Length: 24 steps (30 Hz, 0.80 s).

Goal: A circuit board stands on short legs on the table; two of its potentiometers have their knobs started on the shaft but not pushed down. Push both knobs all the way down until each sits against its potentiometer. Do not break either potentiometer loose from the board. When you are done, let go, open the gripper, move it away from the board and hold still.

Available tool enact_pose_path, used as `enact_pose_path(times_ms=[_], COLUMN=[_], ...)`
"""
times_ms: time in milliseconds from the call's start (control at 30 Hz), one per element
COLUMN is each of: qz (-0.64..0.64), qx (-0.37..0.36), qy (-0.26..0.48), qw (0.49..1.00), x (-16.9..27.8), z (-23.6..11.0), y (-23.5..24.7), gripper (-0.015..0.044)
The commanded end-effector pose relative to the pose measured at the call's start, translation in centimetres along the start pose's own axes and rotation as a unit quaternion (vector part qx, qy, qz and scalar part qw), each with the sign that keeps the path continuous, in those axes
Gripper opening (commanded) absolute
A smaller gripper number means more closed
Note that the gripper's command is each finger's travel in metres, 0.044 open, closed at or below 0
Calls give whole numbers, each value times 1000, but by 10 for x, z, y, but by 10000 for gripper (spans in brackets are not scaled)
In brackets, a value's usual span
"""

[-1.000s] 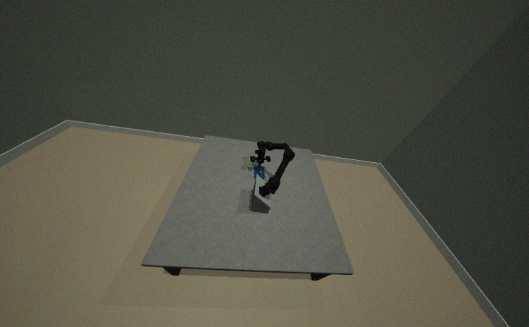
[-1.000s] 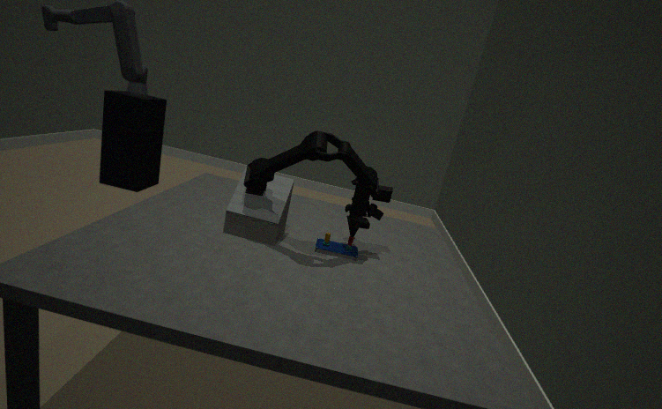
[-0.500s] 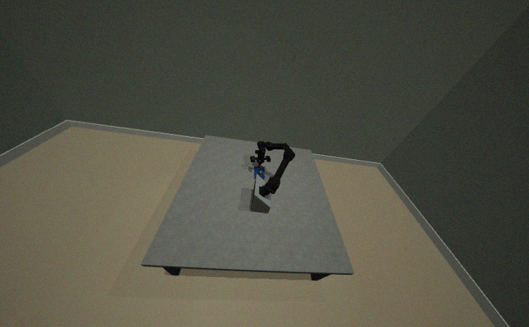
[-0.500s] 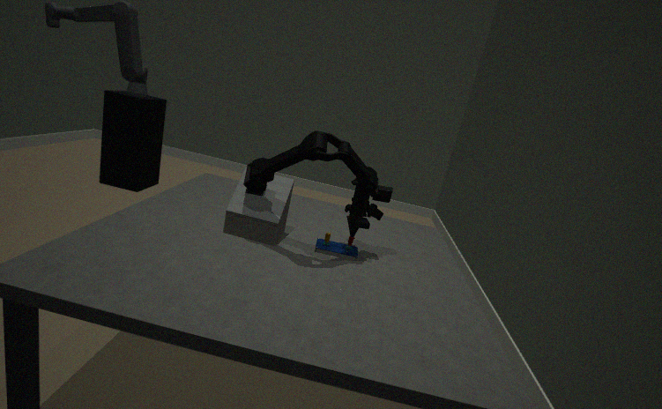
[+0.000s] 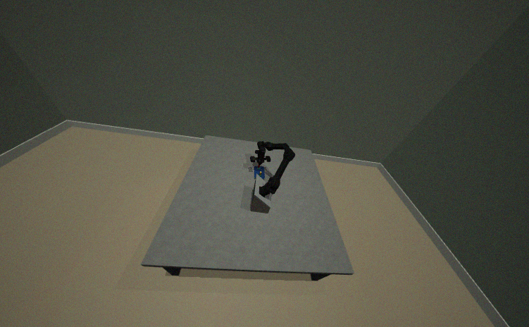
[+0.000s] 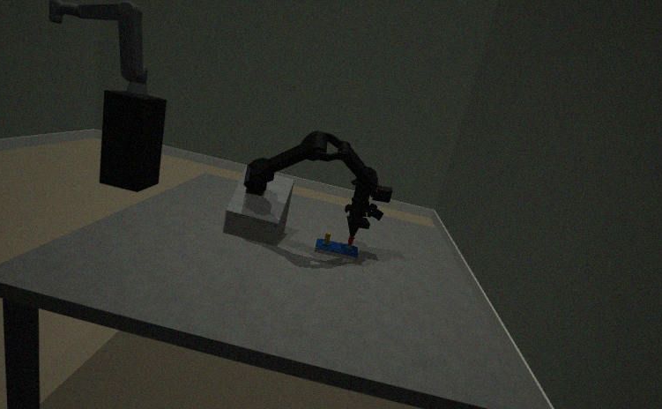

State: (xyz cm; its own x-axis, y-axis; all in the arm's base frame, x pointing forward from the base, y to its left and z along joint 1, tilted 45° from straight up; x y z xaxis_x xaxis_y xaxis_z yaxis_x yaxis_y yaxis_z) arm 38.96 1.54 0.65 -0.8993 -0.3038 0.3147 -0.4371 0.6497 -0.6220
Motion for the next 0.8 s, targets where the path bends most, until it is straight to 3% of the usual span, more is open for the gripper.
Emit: enact_pose_path(times_ms=[0,767], qz=[6,6], qx=[0,0], qy=[5,5], qw=[1000,1000], x=[-1,-1], z=[12,15], y=[-1,-1], gripper=[0,0])
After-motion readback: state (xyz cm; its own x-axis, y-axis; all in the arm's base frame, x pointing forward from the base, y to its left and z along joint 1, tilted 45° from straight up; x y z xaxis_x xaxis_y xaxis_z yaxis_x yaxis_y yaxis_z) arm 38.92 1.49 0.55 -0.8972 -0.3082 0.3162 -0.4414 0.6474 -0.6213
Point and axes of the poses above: the point midway between the two fingers, 35 mm back from their tips, its own z axis out along the fingers, its own y axis across the jaws, x = y × z, the point moved 10 cm from there along -z, back along the fingers, and after that the axes turned 15 degrees about -z, right-handed, at the moved point
